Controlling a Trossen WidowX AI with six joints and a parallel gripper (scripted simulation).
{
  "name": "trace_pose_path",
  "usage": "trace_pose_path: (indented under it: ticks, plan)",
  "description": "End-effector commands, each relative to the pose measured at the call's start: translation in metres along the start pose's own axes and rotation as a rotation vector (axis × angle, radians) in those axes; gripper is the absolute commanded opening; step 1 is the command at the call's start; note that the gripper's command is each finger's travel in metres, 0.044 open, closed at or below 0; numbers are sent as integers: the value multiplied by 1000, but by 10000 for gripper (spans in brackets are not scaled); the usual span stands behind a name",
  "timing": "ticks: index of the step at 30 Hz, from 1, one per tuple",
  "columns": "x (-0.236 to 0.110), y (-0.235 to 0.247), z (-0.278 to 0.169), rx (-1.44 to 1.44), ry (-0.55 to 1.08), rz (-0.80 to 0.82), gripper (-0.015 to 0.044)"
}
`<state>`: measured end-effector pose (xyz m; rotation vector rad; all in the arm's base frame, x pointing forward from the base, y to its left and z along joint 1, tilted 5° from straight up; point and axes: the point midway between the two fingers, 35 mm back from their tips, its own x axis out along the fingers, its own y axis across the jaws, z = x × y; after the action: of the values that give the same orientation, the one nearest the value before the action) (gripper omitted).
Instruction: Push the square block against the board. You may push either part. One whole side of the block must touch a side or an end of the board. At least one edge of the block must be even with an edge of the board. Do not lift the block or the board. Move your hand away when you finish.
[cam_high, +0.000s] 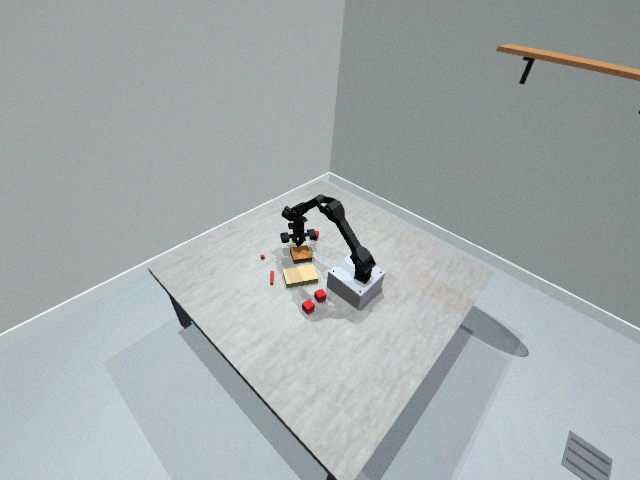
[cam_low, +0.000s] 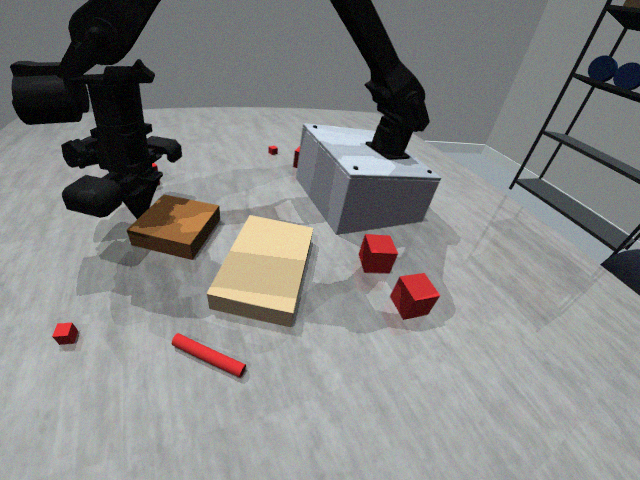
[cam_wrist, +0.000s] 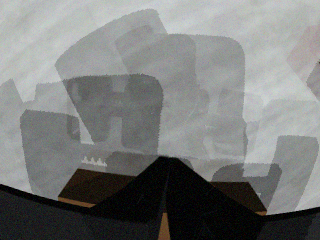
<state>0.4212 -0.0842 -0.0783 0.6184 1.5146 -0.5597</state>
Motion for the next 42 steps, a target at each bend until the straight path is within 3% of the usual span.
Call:
trace_pose_path:
  ticks: [1, 25, 42]
  plan:
    - [2, 0, -11, -1, 12, -2, 0]
    - [3, -3, -49, -1, 15, -2, 0]
    - [2, -1, -25, -1, 13, -2, 0]
